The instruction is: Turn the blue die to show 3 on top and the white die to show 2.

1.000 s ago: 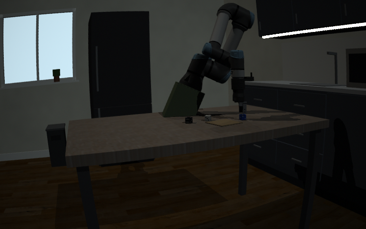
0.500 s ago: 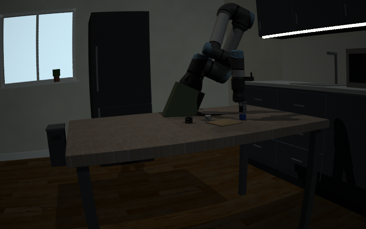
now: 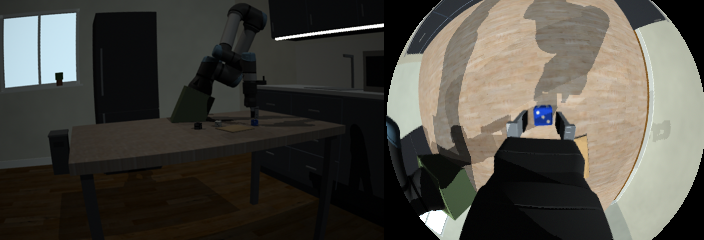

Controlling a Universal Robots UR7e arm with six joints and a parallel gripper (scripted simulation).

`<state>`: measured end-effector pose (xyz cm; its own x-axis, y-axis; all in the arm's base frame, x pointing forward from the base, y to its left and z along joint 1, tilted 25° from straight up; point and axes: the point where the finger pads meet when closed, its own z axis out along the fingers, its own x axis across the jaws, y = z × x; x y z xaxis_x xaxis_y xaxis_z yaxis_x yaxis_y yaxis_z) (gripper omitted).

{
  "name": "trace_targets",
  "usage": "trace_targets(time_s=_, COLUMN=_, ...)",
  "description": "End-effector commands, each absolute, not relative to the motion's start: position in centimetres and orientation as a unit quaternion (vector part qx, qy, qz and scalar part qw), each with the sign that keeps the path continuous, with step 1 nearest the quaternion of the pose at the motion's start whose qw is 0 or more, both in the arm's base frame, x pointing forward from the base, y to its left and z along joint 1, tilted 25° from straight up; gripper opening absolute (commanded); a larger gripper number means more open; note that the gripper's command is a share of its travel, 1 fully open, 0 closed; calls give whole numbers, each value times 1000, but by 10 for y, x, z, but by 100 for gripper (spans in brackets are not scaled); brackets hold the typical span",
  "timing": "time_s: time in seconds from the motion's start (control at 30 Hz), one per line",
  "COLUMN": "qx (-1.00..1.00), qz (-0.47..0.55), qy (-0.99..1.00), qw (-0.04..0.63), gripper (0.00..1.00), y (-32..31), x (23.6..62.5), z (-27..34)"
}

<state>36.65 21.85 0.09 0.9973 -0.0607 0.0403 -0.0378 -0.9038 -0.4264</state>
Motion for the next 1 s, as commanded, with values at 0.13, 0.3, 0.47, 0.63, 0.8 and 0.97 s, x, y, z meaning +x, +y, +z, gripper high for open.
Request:
trace_targets(time_s=0.13, qx=-975, qz=-27, qy=25, qw=218, gripper=87, y=219, x=367, z=1)
trace_targets(time_s=0.3, qx=-975, qz=-27, qy=25, qw=218, gripper=87, y=219, x=367, z=1)
trace_targets(time_s=0.47, qx=-975, qz=-27, qy=25, qw=218, gripper=87, y=219, x=368, z=1)
trace_targets(time_s=0.63, qx=-975, qz=-27, qy=25, qw=218, gripper=87, y=221, x=368, z=-3)
trace_targets(time_s=0.8, qx=-975, qz=-27, qy=25, qw=218, gripper=87, y=225, x=368, z=-11)
trace_targets(time_s=0.97, qx=-975, qz=-27, qy=25, qw=218, gripper=87, y=228, x=369, z=-17)
